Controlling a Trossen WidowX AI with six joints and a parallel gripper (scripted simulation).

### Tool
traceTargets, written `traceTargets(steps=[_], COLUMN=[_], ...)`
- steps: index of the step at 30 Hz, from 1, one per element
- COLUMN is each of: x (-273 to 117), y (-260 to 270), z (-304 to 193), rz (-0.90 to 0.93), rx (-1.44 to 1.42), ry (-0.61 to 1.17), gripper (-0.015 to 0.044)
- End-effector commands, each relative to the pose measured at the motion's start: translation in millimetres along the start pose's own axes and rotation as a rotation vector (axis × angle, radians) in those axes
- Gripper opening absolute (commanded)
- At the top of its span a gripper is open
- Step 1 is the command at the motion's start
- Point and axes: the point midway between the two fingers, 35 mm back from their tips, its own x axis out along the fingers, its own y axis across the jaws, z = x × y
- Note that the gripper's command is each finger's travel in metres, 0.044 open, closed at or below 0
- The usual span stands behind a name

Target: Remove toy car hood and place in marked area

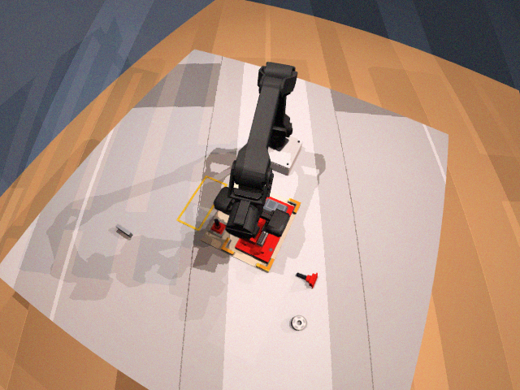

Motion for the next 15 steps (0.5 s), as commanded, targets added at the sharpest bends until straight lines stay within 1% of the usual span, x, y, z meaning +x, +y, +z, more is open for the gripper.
traceTargets(steps=[1, 15], x=[0, -2], y=[-13, -61], z=[1, 1], rz=[0.002, -0.002], rx=[-0.003, -0.003], ry=[-0.001, -0.002], gripper=[0.0000, 0.0000])
